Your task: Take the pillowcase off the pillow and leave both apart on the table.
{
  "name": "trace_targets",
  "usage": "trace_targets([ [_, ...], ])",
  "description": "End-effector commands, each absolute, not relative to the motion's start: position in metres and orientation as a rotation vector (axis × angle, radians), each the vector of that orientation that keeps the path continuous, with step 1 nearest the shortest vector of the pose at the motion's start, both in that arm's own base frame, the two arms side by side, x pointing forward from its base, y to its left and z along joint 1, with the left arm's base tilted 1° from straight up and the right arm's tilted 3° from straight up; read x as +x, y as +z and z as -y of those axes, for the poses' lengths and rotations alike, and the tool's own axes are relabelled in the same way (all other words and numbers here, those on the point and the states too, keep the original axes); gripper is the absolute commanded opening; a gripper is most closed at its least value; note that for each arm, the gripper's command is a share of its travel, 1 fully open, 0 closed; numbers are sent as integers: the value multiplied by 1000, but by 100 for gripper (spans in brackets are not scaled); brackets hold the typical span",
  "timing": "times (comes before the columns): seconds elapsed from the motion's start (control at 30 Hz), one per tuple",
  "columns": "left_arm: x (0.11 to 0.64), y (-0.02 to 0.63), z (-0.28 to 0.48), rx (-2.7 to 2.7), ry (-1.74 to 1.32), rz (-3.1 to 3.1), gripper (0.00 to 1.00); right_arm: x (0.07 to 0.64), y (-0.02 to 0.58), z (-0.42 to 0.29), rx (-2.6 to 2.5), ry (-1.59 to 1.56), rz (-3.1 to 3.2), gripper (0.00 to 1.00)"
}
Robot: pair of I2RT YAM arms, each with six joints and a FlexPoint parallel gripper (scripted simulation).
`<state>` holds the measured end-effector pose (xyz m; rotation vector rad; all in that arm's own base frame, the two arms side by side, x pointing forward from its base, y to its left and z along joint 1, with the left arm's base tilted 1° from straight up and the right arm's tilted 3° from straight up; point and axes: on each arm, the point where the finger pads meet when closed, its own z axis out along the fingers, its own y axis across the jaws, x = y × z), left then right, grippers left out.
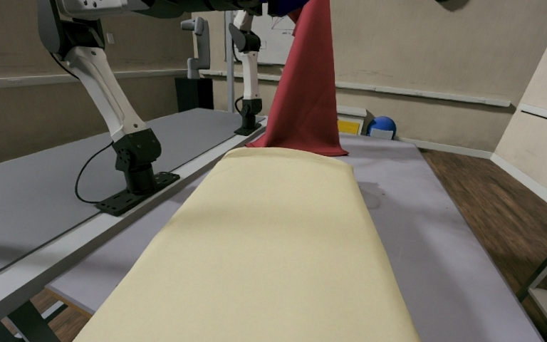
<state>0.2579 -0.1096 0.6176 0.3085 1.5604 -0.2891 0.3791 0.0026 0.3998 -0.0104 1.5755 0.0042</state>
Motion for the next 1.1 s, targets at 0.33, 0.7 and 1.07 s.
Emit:
trace_targets([
  [0.33,288,644,84,198,-224,-1480,0,379,416,-4,-7,15,-1538,60],
  [0.7,314,643,65,141,-161,-1490,0,379,416,-4,-7,15,-1538,60],
  [1.07,330,641,50,107,-121,-1493,0,379,416,-4,-7,15,-1538,60],
])
